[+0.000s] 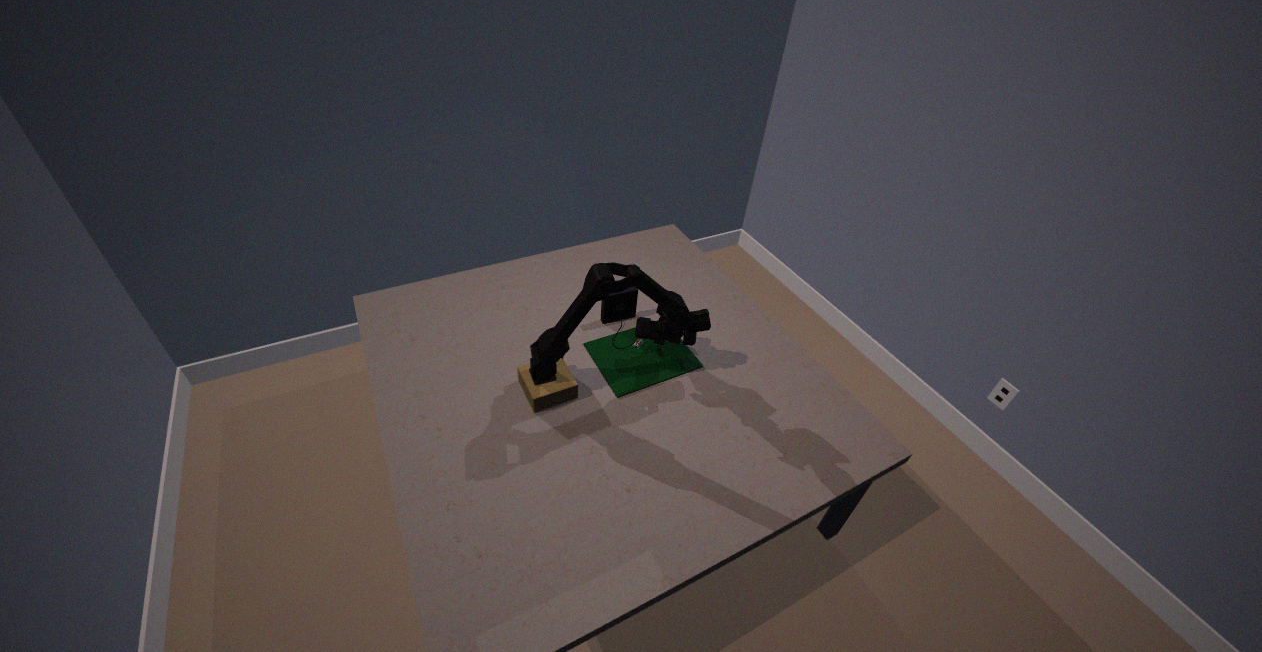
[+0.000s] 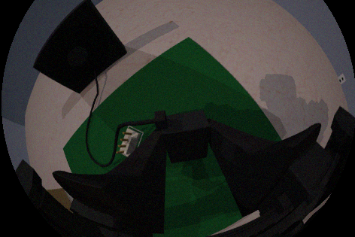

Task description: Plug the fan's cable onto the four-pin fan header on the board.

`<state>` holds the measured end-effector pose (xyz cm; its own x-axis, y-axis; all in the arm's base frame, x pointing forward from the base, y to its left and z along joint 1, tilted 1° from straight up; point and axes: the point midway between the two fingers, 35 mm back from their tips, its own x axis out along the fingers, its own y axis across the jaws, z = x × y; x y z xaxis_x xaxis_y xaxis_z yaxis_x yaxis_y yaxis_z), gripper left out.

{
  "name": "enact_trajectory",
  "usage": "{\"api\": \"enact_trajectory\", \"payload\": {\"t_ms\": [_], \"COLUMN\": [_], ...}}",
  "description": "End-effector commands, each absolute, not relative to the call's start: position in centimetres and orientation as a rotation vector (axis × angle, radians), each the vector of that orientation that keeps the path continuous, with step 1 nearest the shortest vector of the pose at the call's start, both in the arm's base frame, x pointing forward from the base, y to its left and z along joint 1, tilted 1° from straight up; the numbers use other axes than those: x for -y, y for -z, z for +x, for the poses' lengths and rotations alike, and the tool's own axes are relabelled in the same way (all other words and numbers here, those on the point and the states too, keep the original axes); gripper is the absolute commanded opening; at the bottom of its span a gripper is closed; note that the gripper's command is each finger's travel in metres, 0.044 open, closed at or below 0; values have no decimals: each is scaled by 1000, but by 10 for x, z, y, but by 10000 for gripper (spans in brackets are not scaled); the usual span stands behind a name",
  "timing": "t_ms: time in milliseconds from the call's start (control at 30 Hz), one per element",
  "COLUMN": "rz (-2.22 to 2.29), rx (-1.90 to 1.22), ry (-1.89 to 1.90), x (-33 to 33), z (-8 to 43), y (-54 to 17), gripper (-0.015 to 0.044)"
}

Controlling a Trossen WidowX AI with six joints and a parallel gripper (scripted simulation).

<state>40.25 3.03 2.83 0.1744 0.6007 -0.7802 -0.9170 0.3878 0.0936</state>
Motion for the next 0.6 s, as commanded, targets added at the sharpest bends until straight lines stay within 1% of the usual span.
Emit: {"api": "enact_trajectory", "payload": {"t_ms": [0, 567], "rz": [-410, -294], "rx": [-797, -580], "ry": [-1147, -1171], "x": [-29, -22], "z": [400, 397], "y": [-23, -24], "gripper": [0, 0]}}
